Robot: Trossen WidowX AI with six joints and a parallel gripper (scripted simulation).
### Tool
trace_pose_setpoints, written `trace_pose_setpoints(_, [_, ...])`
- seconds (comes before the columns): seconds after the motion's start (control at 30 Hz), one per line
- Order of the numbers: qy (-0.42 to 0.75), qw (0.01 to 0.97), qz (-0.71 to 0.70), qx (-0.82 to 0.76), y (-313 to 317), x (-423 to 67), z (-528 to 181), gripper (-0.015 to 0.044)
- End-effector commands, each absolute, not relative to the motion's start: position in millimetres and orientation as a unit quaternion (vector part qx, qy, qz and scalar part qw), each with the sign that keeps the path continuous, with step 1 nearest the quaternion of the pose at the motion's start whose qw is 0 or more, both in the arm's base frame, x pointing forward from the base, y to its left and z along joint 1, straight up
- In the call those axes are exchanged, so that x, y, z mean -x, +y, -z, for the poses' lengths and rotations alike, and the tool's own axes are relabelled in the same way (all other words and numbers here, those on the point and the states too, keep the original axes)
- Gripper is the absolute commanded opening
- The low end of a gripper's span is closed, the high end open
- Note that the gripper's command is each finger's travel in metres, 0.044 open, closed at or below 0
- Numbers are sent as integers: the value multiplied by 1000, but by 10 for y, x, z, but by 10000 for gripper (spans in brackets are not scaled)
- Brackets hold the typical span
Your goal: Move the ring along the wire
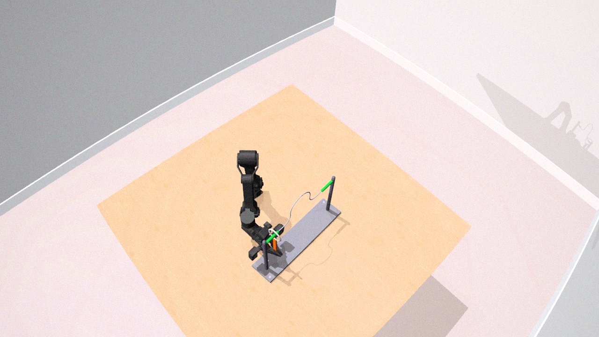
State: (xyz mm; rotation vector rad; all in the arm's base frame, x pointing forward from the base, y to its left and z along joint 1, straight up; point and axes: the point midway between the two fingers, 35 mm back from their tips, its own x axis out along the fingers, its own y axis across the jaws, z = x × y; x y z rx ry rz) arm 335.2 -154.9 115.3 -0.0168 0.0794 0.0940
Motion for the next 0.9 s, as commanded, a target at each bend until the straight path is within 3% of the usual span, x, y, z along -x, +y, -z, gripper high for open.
trace_pose_setpoints(0.0, [37,998,-46,11,-1554,-3352,-1184,-150])
trace_pose_setpoints(0.87, [38,998,-46,10,-1470,-3346,-1183,-150])
